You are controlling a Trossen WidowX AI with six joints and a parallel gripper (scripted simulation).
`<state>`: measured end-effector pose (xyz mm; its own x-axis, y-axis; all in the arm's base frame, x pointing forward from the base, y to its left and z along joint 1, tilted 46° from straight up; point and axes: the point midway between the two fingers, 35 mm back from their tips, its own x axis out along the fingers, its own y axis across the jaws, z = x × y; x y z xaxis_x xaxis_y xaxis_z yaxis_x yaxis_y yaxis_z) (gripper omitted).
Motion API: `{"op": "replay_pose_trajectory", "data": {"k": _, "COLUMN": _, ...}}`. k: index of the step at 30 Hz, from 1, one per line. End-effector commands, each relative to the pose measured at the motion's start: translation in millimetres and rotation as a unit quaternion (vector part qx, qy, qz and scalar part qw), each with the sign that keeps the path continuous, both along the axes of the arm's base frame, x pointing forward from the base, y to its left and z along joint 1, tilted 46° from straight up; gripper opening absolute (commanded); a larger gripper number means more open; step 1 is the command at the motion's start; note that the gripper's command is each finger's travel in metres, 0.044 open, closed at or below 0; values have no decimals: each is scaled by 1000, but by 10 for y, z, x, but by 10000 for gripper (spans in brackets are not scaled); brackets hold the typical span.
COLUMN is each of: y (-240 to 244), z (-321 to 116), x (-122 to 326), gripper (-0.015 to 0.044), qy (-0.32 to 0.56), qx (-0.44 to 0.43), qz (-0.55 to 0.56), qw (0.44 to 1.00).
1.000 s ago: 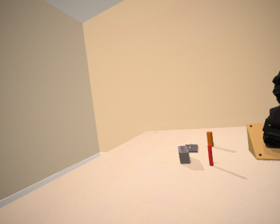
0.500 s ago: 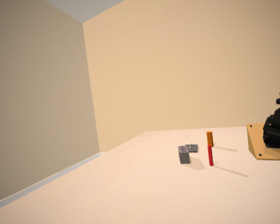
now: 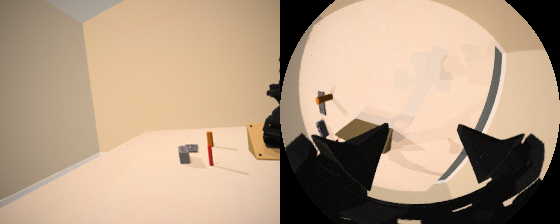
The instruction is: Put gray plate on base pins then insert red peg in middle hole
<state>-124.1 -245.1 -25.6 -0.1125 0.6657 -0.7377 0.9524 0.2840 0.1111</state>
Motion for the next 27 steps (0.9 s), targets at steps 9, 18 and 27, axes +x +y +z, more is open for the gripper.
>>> {"op": "replay_pose_trajectory", "data": {"k": 9, "y": -421, "z": 304, "x": 1711, "gripper": 440, "qy": -4, "qx": -83, "qz": -9, "qw": 996}}
{"op": "replay_pose_trajectory", "data": {"k": 18, "y": -11, "z": 653, "x": 3165, "gripper": 440, "qy": -36, "qx": -92, "qz": -26, "qw": 995}}
{"op": "replay_pose_trajectory", "data": {"k": 27, "y": 994, "z": 1099, "x": 4278, "gripper": 440, "qy": -59, "qx": -52, "qz": -29, "qw": 996}}
